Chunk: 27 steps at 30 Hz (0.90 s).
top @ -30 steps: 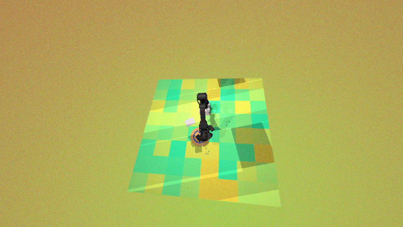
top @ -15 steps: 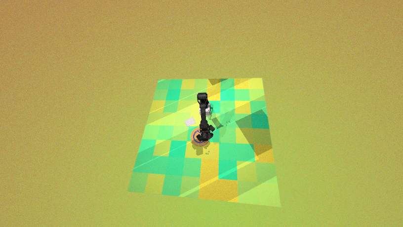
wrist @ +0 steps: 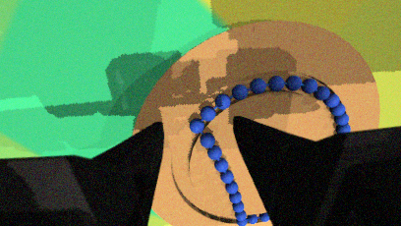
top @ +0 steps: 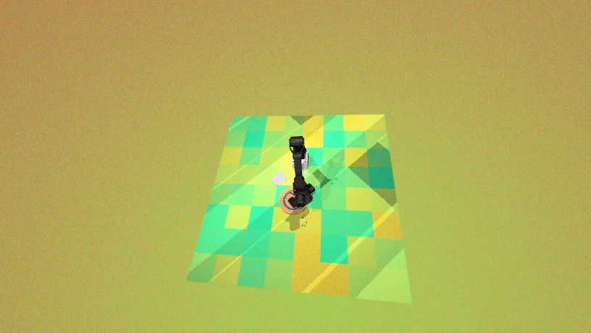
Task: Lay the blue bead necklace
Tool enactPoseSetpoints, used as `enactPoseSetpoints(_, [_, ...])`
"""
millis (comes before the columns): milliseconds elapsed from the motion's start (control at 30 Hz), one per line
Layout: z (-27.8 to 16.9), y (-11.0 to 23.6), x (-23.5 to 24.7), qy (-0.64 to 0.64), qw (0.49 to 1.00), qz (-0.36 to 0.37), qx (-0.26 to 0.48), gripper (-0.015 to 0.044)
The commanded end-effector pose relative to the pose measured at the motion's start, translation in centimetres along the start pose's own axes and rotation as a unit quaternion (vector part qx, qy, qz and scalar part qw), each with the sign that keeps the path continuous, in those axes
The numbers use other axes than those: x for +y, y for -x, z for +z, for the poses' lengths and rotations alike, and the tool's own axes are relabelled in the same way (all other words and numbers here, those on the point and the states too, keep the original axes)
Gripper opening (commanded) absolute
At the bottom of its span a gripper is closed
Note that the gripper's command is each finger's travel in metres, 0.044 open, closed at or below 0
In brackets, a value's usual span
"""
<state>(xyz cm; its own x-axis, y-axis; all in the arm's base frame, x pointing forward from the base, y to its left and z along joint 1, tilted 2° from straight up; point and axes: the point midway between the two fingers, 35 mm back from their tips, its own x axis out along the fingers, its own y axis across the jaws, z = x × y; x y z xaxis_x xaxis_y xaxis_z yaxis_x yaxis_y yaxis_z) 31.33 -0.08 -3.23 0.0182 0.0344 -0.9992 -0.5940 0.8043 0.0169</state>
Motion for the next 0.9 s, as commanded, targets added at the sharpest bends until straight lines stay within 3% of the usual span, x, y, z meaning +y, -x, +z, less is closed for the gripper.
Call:
enactPoseSetpoints(0, [0.0, 0.1, 0.0, 0.0, 1.0, 0.0, 0.0, 0.0341])
enactPoseSetpoints(133, [0.0, 0.1, 0.0, 0.0, 1.0, 0.001, 0.001, 0.044])
enactPoseSetpoints(767, [0.0, 0.5, 0.0, -0.002, 1.0, 0.001, 0.0, 0.044])
enactPoseSetpoints(867, [-0.3, 1.3, -0.1, 0.062, 0.998, 0.001, 0.0, 0.0361])
